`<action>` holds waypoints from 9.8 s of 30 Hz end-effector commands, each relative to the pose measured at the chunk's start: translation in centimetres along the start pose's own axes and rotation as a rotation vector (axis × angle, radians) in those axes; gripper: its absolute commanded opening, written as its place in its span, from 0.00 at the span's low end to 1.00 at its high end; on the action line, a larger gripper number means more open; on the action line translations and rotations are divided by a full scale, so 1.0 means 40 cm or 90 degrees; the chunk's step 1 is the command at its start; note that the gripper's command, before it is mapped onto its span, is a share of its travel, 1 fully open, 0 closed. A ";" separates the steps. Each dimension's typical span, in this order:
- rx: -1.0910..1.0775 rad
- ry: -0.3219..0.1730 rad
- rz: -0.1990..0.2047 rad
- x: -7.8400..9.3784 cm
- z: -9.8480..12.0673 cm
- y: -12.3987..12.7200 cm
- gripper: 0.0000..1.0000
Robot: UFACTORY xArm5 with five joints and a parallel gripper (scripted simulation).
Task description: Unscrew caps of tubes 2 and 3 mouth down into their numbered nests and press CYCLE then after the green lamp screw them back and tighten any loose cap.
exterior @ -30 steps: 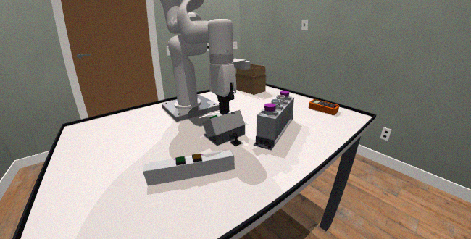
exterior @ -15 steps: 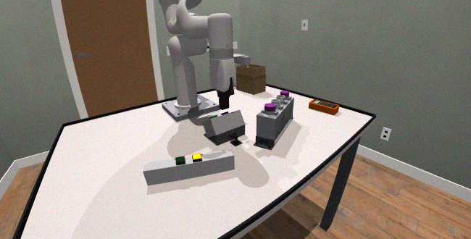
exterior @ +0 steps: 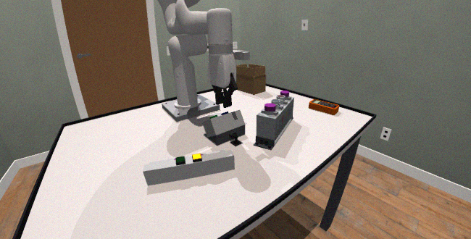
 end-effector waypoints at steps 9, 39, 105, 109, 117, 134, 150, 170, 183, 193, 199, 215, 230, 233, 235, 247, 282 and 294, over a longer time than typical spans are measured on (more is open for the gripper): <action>-0.358 -0.007 0.000 0.004 0.119 0.086 1.00; -0.738 -0.007 -0.003 0.020 0.402 0.278 1.00; -0.738 -0.008 -0.003 0.030 0.593 0.407 1.00; -0.738 -0.008 -0.003 0.030 0.593 0.407 1.00; -0.738 -0.008 -0.003 0.030 0.593 0.407 1.00; -0.738 -0.008 -0.003 0.030 0.593 0.407 1.00; -0.738 -0.008 -0.003 0.030 0.593 0.407 1.00; -0.738 -0.008 -0.003 0.030 0.593 0.407 1.00; -0.738 -0.008 -0.003 0.030 0.593 0.407 1.00; -0.738 -0.008 -0.003 0.030 0.593 0.407 1.00; -0.738 -0.008 -0.003 0.030 0.593 0.407 1.00; -0.738 -0.008 -0.003 0.030 0.593 0.407 1.00; -0.738 -0.008 -0.003 0.030 0.593 0.407 1.00; -0.738 -0.008 -0.003 0.030 0.593 0.407 1.00; -0.738 -0.008 -0.003 0.030 0.593 0.407 1.00; -0.738 -0.008 -0.003 0.030 0.593 0.407 1.00; -0.738 -0.007 -0.003 -0.146 0.454 0.173 0.46; -0.738 -0.007 -0.003 -0.121 0.454 0.173 0.46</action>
Point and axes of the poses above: the point where the finger pads meet when closed, its own x axis out along the fingers, its own y axis across the jaws, z = x × y, the point moved 10 cm from there along -x, back along the fingers, and after that the axes turned 10 degrees about -x, right-handed, at the moved point
